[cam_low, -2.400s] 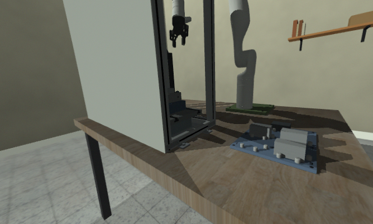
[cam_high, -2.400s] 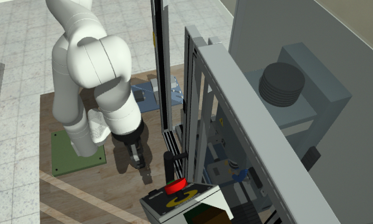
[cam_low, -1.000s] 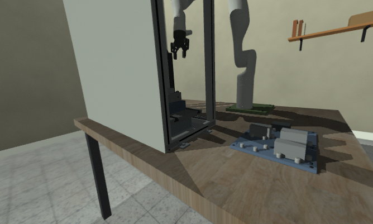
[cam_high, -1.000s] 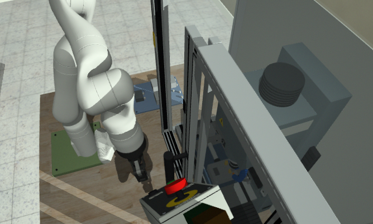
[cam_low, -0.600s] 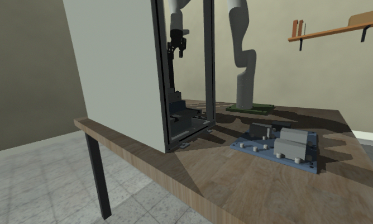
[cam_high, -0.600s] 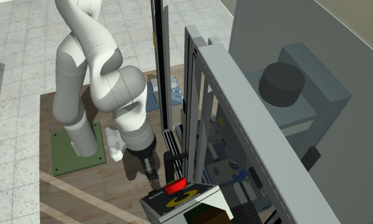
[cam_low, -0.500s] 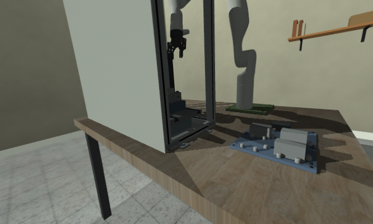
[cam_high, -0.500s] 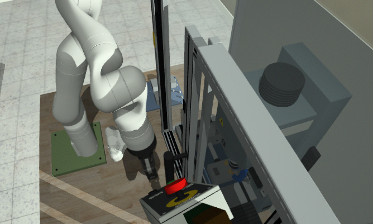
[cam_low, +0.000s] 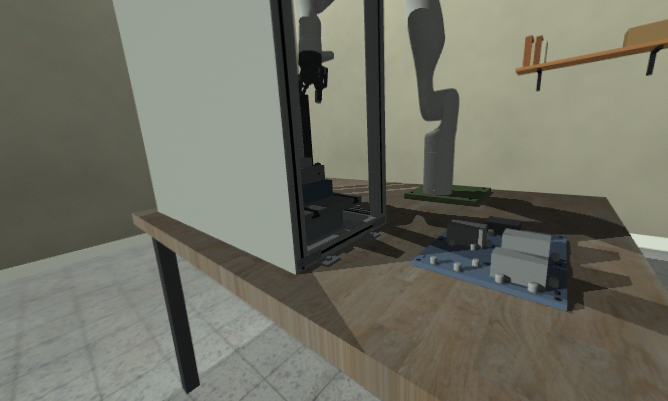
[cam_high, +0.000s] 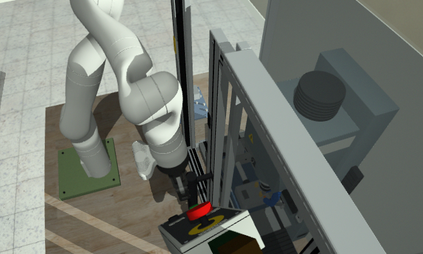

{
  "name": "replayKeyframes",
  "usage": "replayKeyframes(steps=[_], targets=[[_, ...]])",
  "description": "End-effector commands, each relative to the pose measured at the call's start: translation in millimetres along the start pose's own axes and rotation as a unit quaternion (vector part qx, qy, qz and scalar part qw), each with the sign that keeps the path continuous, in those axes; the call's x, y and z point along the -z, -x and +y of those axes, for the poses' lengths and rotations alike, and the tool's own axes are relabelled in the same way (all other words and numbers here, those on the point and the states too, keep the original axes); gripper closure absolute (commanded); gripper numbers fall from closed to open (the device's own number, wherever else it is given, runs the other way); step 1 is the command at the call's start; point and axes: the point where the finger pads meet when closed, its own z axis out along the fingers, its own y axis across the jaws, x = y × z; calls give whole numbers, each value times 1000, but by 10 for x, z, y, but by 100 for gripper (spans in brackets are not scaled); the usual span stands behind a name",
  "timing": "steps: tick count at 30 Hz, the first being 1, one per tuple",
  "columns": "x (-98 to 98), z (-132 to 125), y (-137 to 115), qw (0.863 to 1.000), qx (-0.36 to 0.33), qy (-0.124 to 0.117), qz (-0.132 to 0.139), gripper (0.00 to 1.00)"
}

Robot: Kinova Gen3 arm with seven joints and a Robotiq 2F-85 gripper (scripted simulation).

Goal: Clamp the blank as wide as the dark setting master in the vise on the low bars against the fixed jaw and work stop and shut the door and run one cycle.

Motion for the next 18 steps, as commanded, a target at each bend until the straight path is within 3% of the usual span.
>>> replayKeyframes(steps=[1,7,18], targets=[[1,16,31,1000,-1,2,-1,20],[-25,24,248,1000,-1,2,-1,20],[-25,24,248,1000,-1,2,-1,20]])
